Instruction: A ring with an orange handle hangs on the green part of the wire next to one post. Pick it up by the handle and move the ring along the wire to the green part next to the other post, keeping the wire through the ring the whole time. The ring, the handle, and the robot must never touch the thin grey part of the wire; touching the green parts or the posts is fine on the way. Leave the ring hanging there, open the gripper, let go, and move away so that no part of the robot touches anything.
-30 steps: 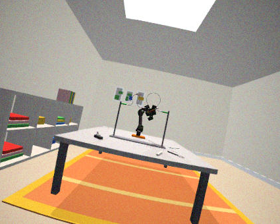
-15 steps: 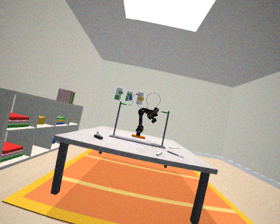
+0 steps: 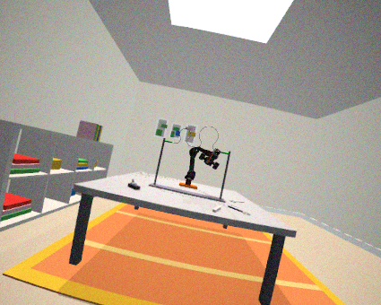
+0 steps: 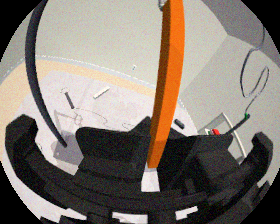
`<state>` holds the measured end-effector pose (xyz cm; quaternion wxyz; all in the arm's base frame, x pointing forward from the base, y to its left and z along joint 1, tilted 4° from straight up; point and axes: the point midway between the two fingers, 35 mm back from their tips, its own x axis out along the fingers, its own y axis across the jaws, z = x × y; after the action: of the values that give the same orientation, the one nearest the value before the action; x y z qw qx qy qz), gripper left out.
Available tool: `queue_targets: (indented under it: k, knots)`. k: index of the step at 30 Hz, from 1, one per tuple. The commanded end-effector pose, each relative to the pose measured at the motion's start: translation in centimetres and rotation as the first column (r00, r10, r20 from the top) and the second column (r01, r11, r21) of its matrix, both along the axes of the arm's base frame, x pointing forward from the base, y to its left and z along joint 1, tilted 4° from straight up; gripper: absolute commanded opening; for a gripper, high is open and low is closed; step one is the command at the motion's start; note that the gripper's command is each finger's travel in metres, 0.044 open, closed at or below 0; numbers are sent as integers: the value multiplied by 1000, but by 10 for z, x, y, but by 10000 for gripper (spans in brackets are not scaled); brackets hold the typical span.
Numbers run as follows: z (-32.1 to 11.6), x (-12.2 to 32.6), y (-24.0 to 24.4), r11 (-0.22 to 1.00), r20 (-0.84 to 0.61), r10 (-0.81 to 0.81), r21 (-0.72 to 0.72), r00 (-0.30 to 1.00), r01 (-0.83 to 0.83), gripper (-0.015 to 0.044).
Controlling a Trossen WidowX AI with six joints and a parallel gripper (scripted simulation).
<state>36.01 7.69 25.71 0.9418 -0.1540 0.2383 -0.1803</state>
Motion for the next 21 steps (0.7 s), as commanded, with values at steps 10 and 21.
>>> queue_targets:
  k: [10,21]
  knots:
    - [-9,7,40,975,35,-12,223,999,4,-150]
    - [-10,11,62,950,51,-20,313,999,4,-150]
